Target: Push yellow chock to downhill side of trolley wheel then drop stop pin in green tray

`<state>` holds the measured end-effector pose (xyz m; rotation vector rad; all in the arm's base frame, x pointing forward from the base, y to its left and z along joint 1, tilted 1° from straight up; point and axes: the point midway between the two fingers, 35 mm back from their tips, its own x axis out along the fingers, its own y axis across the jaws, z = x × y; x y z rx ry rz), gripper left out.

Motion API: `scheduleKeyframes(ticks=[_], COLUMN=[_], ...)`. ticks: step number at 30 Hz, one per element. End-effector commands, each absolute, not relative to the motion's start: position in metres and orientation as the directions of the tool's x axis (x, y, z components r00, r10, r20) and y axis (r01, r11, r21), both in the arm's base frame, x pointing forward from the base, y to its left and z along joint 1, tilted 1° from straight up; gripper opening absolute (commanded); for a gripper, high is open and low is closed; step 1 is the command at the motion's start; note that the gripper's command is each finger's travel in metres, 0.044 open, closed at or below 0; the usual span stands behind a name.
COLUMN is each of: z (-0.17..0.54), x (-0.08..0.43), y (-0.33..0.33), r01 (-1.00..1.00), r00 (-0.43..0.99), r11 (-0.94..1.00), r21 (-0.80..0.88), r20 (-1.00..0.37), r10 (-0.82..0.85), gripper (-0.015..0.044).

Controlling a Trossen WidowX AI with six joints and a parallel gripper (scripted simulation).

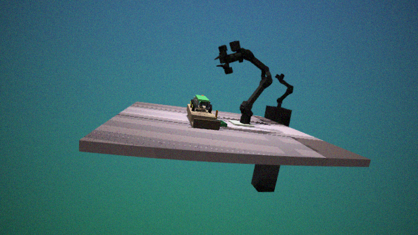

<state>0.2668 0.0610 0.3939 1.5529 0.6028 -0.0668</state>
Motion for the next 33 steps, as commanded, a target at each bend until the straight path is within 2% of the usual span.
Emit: scheduleKeyframes(ticks=[1, 7, 13, 24, 33], z=[0.348, 0.288, 0.234, 0.158, 0.154], x=[0.282, 0.284, 0.266, 0.194, 0.188], y=[0.029, -0.022, -0.069, -0.127, -0.130], r01=[0.554, 0.736, 0.872, 0.955, 0.953], r00=[0.809, 0.676, 0.476, 0.041, 0.015], r11=[0.045, -0.007, -0.101, -0.294, -0.304], r21=[0.831, 0.677, 0.479, 0.049, 0.022], r20=[-0.551, -0.735, -0.878, -0.999, -1.000], r10=[0.206, 0.050, -0.047, -0.033, -0.024], gripper=[0.0190, 0.0190, 0.0190, 0.0190, 0.0190])
